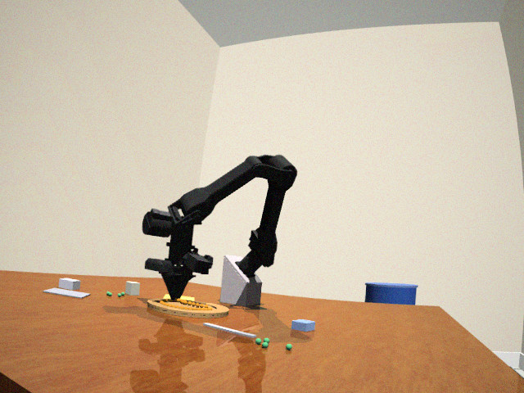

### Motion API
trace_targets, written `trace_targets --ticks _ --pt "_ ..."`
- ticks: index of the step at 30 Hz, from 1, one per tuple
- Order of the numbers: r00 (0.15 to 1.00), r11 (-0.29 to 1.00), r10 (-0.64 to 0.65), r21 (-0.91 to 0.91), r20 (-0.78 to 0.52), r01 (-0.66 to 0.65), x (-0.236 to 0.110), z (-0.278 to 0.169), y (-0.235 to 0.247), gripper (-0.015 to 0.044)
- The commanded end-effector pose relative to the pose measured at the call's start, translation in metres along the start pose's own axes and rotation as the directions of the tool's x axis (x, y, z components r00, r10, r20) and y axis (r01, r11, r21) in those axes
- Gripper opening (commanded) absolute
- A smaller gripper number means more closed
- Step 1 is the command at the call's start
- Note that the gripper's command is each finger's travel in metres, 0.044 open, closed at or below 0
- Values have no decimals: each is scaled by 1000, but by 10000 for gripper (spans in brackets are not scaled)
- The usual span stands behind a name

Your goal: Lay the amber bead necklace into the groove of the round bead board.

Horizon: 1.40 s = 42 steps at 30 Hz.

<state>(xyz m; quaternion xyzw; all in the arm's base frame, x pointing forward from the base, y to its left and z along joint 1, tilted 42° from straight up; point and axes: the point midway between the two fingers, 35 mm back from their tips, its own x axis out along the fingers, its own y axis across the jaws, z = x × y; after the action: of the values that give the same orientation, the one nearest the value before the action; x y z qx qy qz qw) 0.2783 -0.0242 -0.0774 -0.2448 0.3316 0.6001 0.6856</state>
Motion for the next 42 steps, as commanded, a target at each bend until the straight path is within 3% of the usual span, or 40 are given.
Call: trace_targets --ticks 1,42 --pt "1000 1000 0 -1 0 0 0 0 0 0" --pt "1000 1000 0 4 4 0 -6 -9 10 0"
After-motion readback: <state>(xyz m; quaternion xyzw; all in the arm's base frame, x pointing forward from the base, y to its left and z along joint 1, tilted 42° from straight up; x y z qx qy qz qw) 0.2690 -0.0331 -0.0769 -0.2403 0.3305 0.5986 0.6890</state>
